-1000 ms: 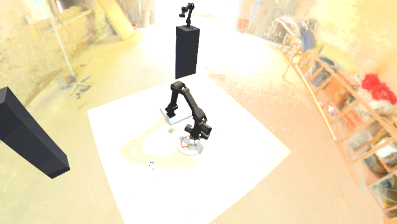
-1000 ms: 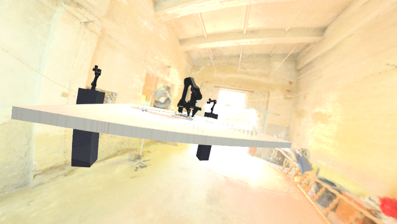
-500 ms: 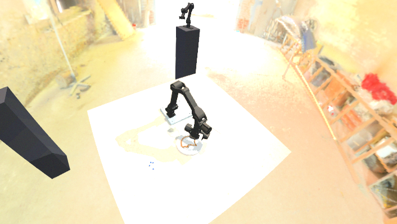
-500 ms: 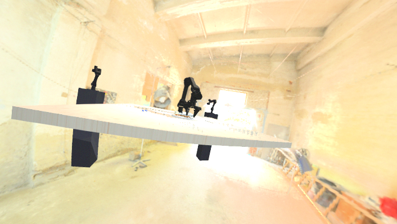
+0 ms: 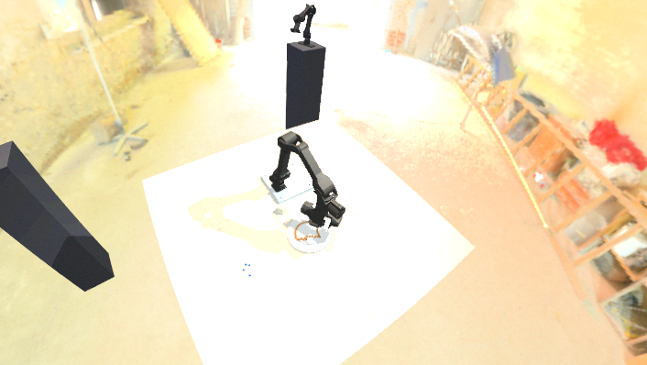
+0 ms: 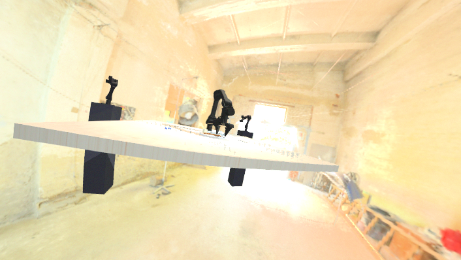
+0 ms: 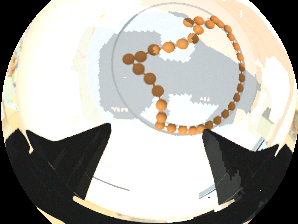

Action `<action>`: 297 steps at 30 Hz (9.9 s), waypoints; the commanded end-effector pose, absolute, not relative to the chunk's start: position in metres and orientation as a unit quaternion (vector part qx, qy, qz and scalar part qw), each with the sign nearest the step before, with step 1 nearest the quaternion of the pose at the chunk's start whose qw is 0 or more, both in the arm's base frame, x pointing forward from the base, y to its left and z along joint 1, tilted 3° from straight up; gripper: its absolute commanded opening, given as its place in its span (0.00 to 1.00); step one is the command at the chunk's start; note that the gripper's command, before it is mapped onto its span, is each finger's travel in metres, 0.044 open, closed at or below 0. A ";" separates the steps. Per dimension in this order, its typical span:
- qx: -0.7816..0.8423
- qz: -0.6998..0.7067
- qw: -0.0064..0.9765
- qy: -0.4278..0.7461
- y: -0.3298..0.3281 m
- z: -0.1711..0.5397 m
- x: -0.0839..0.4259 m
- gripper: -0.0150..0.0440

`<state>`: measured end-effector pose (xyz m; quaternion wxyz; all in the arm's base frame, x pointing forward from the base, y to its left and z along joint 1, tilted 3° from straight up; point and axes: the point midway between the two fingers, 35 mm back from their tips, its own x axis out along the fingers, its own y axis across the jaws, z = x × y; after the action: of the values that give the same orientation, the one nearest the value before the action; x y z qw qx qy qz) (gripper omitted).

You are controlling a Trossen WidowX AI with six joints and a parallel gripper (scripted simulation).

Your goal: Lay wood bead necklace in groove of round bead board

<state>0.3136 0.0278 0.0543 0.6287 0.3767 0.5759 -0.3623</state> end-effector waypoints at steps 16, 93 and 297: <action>0.361 -0.350 0.639 0.582 0.017 0.087 0.315 0.51; 0.364 -0.350 0.638 0.581 0.016 0.050 0.319 0.25; 0.428 -0.407 0.598 0.542 0.024 0.054 0.340 0.52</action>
<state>0.3396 0.0237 0.0530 0.5981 0.4282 0.5418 -0.4067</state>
